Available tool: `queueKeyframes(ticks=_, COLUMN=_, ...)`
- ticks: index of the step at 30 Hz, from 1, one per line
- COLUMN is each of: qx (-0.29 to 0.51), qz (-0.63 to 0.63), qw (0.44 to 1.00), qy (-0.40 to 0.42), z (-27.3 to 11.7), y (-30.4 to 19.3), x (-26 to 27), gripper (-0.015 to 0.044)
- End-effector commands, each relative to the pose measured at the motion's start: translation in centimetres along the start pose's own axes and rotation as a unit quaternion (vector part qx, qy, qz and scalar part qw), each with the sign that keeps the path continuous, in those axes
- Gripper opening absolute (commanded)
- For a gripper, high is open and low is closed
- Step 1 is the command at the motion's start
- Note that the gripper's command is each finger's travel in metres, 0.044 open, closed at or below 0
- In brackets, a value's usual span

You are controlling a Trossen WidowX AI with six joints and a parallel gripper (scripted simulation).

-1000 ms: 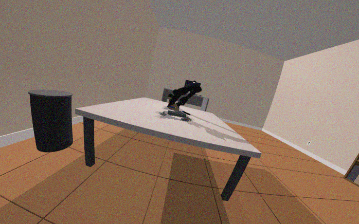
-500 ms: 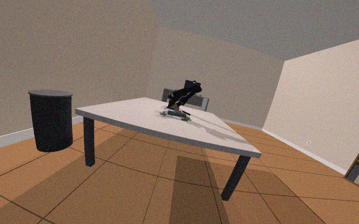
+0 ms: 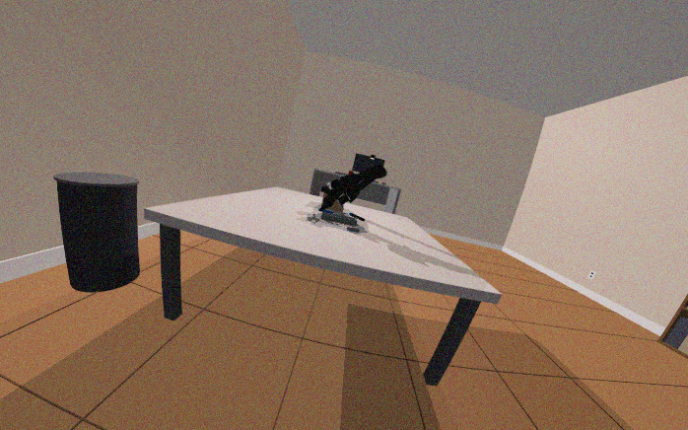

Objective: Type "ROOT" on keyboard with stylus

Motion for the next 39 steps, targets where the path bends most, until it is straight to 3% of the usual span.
queueKeyframes(ticks=1, qx=0.003, qz=0.004, qw=1.000, qy=-0.002, z=0.8, y=-0.5, x=-0.3, gripper=0.0000)
queueKeyframes(ticks=10, qx=0.003, qz=0.004, qw=1.000, qy=-0.002, z=0.8, y=-0.5, x=-0.3, gripper=0.0000)
queueKeyframes(ticks=16, qx=0.000, qz=0.001, qw=1.000, qy=-0.002, z=0.7, y=-0.4, x=-0.2, gripper=0.0150)
queueKeyframes(ticks=23, qx=0.000, qz=0.001, qw=1.000, qy=-0.002, z=0.5, y=-0.2, x=-0.1, gripper=0.0150)
queueKeyframes(ticks=30, qx=0.002, qz=0.004, qw=1.000, qy=-0.002, z=-4.4, y=2.6, x=-0.4, gripper=0.0150)
queueKeyframes(ticks=39, qx=0.002, qz=0.004, qw=1.000, qy=-0.002, z=-4.4, y=2.6, x=-0.4, gripper=0.0150)
Point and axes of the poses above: the point midway between the two fingers, 35 mm back from their tips, its own z axis out along the fingers, its own x axis across the jaws, y = z × x, the point moved 2 cm from there along -z, back along the fingers, and after that the axes turned 4 degrees about -z, right-handed, at the moved point
